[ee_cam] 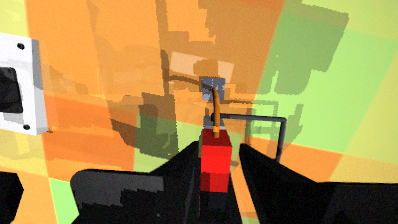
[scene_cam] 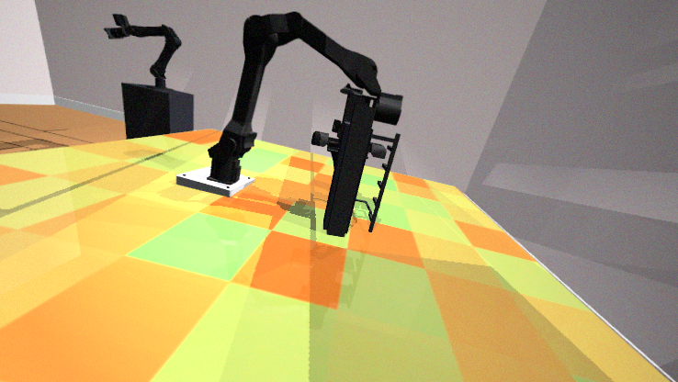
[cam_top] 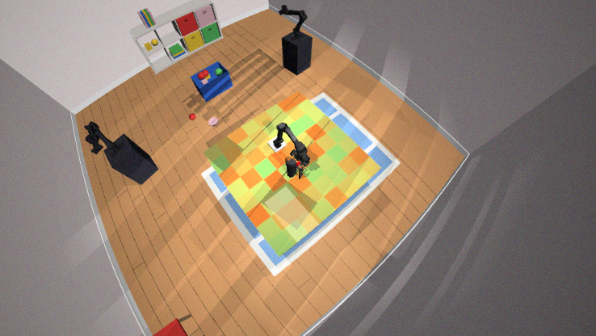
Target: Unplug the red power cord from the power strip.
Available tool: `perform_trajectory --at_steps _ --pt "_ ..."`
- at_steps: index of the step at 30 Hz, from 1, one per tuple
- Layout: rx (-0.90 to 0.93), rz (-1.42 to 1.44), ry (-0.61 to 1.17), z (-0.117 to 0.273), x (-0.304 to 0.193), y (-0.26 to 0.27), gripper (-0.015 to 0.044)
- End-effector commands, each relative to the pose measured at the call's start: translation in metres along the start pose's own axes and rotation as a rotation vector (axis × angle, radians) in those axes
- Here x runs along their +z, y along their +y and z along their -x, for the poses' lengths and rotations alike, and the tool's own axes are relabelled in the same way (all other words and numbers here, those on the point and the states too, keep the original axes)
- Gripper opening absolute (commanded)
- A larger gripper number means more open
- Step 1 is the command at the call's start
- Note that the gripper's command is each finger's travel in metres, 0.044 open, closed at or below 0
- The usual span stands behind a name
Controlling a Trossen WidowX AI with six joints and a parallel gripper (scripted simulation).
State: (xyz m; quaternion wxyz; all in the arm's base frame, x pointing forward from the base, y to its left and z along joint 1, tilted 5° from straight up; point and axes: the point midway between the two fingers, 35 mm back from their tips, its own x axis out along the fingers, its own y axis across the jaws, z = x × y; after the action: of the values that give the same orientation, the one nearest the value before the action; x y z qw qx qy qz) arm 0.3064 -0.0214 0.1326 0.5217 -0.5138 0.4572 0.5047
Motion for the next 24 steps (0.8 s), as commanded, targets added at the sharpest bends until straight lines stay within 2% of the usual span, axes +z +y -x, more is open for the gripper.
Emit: perform_trajectory --at_steps 1,20,24 --pt "0.002 0.002 -0.005 0.0 -0.008 0.001 0.016" --pt "0.002 0.002 -0.004 -0.012 -0.012 0.001 0.016" --pt "0.001 -0.003 0.001 -0.009 -0.012 0.001 0.0055"
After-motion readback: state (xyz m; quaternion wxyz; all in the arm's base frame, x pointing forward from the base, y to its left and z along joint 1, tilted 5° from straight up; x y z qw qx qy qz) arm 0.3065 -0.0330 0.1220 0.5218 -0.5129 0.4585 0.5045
